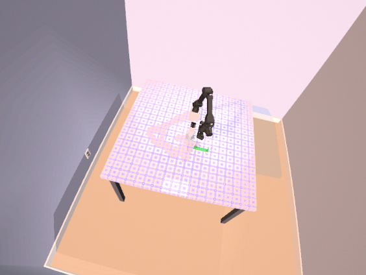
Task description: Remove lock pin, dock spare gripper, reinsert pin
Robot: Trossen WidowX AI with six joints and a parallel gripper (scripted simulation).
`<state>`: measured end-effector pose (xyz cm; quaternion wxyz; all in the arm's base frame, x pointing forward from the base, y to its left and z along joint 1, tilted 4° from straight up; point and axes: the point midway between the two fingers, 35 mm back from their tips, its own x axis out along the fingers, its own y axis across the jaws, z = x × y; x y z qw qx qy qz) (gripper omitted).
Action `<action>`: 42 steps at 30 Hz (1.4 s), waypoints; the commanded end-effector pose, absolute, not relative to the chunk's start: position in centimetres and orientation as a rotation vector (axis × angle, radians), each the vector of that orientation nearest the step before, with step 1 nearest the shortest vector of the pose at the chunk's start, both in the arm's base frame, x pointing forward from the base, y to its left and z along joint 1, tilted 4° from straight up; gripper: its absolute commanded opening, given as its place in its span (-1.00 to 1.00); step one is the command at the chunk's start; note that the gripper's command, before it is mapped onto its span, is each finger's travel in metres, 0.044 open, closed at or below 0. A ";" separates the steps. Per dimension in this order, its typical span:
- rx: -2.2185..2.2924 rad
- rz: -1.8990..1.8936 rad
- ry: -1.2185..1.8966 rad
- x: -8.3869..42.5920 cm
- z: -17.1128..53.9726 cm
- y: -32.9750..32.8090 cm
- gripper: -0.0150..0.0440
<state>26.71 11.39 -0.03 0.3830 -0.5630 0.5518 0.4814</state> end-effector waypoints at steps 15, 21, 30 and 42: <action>-1.451 1.244 1.431 25.9 3.1 13.7 0.19; -1.459 1.252 1.442 25.6 4.2 14.4 0.19; -1.474 1.263 1.458 25.2 4.9 14.9 0.28; -1.474 1.263 1.458 25.2 4.9 14.9 1.00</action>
